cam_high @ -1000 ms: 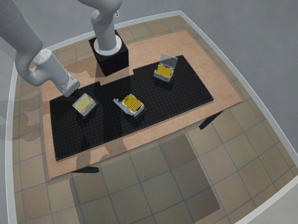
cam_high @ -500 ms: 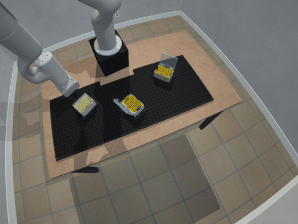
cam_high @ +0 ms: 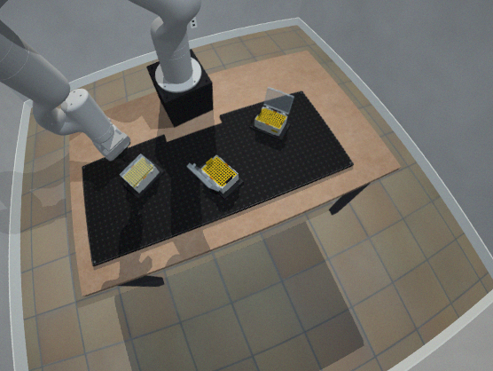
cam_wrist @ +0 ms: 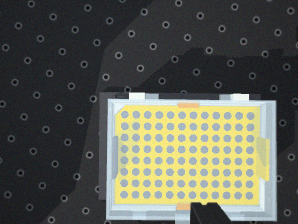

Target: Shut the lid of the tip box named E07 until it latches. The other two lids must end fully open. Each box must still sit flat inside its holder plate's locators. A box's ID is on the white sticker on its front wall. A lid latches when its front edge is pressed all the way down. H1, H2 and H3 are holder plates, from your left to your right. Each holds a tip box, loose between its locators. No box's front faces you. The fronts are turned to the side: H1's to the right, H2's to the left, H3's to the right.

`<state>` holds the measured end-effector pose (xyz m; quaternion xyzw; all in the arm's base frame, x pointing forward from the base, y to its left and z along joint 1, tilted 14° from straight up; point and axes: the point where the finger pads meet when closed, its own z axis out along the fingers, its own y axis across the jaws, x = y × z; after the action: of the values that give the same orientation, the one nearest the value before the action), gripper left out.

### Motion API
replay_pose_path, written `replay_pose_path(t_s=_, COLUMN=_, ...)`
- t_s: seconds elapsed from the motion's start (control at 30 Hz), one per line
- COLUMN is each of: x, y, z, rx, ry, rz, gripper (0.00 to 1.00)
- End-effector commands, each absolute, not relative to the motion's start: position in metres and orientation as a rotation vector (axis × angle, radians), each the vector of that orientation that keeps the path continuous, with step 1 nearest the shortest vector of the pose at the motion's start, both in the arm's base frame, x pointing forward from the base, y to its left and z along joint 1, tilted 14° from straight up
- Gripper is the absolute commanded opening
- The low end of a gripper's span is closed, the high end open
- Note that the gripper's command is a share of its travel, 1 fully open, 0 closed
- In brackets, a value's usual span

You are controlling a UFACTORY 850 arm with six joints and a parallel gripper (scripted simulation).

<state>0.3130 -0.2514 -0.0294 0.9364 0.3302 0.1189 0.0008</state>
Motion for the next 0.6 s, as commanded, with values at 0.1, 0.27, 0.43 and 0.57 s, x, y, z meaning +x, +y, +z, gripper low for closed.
replay_pose_path(t_s=0.1, x=0.3126, y=-0.2531, z=-0.0319, rx=2.931, ry=1.034, rz=0.374, gripper=0.0)
replay_pose_path(t_s=0.27, x=0.3126, y=-0.2531, z=-0.0319, rx=2.931, ry=1.034, rz=0.374, gripper=0.0)
replay_pose_path(t_s=0.43, x=0.3137, y=-0.2527, z=-0.0368, rx=2.931, ry=1.034, rz=0.374, gripper=0.0)
replay_pose_path(t_s=0.57, x=0.3149, y=-0.2524, z=-0.0416, rx=2.931, ry=1.034, rz=0.374, gripper=0.0)
